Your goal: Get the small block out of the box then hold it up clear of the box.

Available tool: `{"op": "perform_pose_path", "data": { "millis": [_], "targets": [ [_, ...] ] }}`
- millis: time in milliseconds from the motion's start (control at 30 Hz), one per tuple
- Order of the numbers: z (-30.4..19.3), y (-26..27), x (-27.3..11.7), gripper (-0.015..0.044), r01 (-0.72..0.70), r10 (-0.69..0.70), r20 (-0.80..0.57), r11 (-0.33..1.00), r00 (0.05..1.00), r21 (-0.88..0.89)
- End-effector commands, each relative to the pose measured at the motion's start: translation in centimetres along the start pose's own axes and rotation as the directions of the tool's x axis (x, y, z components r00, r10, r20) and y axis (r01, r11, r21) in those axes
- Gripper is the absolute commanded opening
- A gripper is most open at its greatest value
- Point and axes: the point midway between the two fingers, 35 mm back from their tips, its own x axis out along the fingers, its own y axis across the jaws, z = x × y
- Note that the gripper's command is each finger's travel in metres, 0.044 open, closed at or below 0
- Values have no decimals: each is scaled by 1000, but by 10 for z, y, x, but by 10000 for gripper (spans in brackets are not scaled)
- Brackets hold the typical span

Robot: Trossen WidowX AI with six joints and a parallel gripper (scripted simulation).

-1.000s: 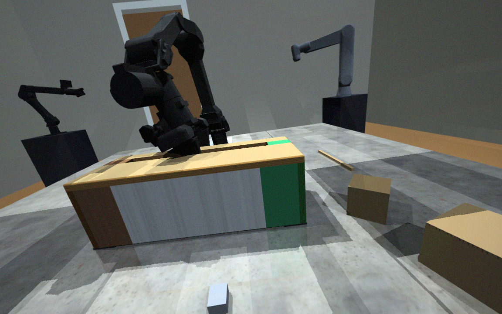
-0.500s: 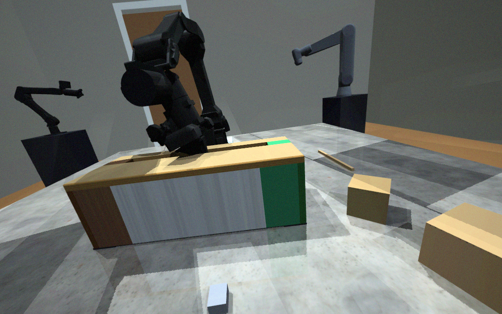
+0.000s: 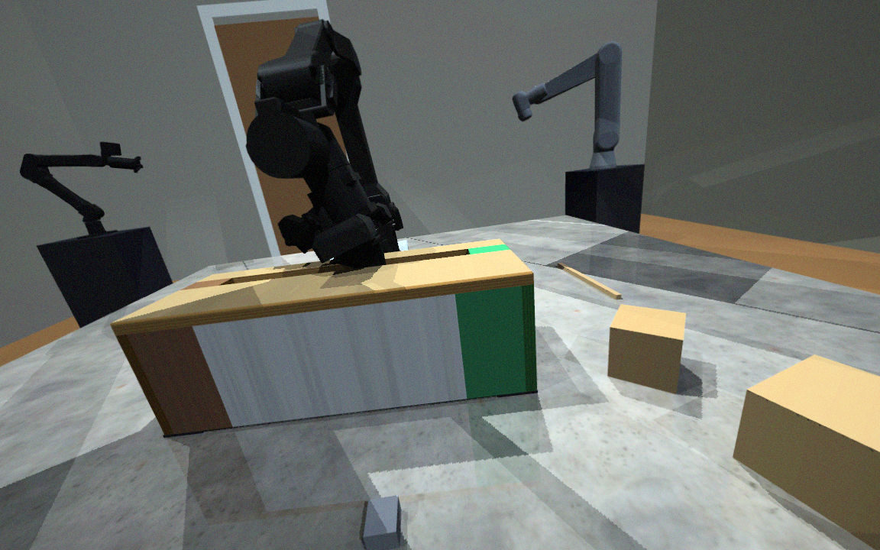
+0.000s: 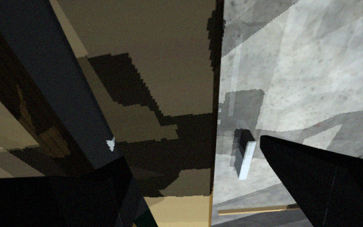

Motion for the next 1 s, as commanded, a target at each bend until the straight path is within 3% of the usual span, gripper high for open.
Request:
{"op": "perform_pose_path", "data": {
  "millis": [0,967],
  "targets": [
    [-10,-1,4,400,1,-1,-2,1000,1000,3],
    [-83,-1,28,400,1,-1,-10,1000,1000,3]
  ]
}}
